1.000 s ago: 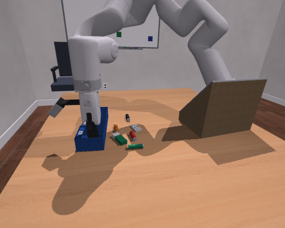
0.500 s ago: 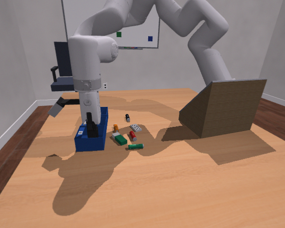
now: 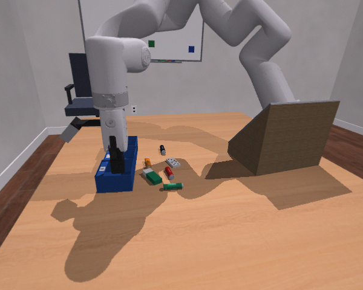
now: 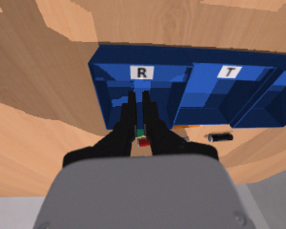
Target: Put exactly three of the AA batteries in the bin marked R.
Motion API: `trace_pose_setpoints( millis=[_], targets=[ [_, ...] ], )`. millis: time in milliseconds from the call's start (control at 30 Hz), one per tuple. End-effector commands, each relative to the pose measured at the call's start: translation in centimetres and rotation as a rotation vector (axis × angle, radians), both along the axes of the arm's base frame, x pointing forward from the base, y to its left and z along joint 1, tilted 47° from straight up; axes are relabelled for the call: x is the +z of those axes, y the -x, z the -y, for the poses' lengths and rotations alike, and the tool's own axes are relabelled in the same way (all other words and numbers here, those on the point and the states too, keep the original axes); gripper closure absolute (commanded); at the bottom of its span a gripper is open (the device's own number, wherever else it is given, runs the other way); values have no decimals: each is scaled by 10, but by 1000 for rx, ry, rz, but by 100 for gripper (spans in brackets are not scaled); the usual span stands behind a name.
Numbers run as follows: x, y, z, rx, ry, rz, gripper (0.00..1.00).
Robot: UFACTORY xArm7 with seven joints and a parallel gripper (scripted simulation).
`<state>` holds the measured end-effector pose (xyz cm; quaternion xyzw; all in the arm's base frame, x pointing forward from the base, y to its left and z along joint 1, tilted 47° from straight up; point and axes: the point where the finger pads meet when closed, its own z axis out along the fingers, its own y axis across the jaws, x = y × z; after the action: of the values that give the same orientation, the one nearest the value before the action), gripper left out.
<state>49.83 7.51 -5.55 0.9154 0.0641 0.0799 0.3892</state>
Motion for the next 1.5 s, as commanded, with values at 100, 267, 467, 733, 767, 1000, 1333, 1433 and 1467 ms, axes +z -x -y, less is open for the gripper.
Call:
trace_pose_setpoints(
  millis=[100,267,467,733,767,1000,1333,1433,1467],
  targets=[
    [9,2,-11,4,-4,2,93],
    [17,4,-20,4,-4,2,93],
    [28,7,-31,4,-4,2,93],
    [29,8,-32,4,-4,2,93],
    [35,9,-38,4,-4,2,93],
    [64,18,-67,4,-4,2,93],
    [115,32,-119,4,-4,2,93],
    [115,32,-119,4,-4,2,93],
    [115,32,-119,4,-4,2,93]
  ],
)
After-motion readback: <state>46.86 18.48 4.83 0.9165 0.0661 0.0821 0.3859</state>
